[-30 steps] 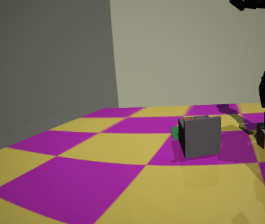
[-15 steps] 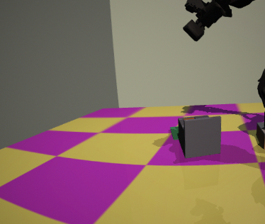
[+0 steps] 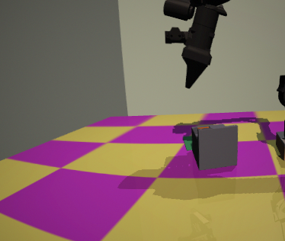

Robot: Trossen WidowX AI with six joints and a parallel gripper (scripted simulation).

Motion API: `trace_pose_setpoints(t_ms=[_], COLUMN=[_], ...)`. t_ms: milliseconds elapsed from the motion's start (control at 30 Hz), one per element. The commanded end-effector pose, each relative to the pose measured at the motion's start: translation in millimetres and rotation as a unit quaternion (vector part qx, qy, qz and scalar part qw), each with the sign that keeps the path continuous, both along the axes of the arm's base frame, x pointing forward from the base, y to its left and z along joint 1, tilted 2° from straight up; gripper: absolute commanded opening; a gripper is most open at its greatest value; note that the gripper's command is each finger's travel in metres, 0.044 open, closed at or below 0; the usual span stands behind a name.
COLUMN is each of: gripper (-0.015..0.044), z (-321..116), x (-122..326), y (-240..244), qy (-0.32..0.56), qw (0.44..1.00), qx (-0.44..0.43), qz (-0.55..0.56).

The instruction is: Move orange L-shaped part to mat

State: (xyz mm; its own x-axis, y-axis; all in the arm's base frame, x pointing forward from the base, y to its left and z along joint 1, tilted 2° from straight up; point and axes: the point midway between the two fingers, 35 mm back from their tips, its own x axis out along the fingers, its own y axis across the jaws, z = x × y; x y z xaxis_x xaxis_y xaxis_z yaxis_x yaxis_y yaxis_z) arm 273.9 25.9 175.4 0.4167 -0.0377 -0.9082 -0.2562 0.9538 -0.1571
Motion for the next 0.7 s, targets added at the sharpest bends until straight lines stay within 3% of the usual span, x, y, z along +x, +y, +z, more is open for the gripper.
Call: trace_pose_setpoints(t_ms=[0, 100, 367, 667], gripper=[0.018, 0.018, 0.018, 0.018], z=[-21.6, -29.2, -31.6, -102.0], x=[-39.3, -65.8, -67.4, -65.5], y=[47.6, 67.2, 68.5, 66.4], qy=[0.127, 0.196, 0.201, 0.201], qw=[0.991, 0.979, 0.978, 0.978], qx=[0.008, -0.006, -0.008, -0.008], qz=[0.037, 0.053, 0.054, 0.054])
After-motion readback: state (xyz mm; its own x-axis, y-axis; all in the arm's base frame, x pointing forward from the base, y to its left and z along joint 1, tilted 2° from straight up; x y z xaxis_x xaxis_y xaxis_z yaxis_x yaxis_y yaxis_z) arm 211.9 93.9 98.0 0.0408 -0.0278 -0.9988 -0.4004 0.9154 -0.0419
